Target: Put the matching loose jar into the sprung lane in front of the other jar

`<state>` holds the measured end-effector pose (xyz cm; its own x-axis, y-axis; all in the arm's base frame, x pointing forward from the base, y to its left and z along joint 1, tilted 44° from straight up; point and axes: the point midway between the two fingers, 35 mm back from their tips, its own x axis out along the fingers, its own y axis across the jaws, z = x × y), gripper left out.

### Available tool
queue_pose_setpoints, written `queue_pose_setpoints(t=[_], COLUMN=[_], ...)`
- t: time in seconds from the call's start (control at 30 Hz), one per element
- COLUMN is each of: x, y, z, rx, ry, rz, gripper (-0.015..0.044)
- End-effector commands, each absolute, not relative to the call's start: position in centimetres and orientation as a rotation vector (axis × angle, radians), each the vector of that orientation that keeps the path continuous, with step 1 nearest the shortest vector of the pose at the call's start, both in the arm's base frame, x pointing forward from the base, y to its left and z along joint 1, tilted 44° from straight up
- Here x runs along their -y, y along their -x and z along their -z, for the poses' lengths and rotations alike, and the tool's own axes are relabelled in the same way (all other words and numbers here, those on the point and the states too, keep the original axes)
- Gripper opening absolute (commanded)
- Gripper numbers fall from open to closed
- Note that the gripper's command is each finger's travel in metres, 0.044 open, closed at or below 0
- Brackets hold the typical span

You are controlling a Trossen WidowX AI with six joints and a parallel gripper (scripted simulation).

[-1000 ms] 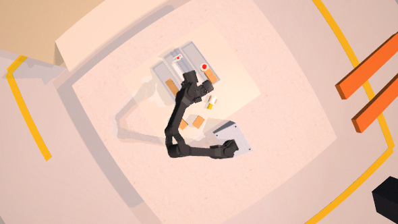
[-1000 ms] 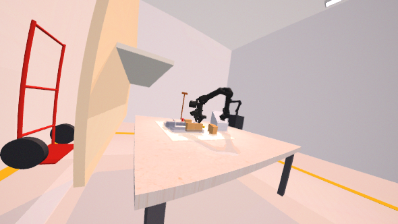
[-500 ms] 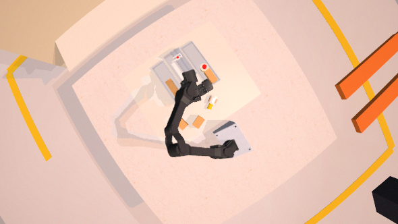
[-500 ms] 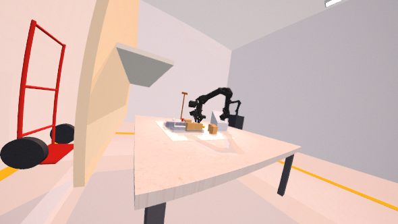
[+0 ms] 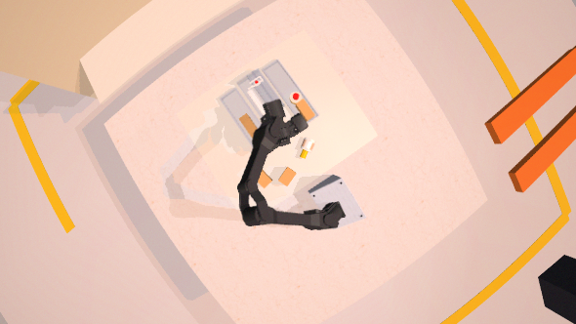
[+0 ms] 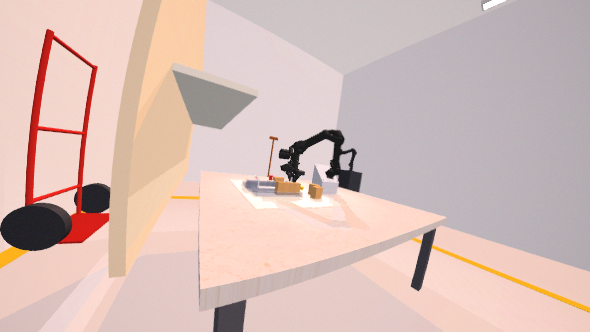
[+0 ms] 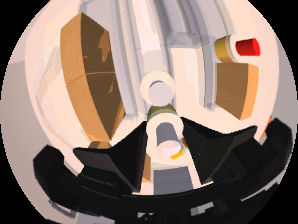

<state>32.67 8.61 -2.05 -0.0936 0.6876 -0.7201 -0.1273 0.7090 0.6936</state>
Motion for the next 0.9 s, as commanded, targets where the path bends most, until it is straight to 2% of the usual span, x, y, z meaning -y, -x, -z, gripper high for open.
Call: queue_pose_setpoints(t=[0.0, 0.87], x=[-8.59, -8.7], y=[-33.58, -34.41], z=[1.69, 1.47], rx=[-1.498, -1.497], ry=[-0.475, -0.474], rz=[-0.729, -0.729], gripper=[0.0, 0.0])
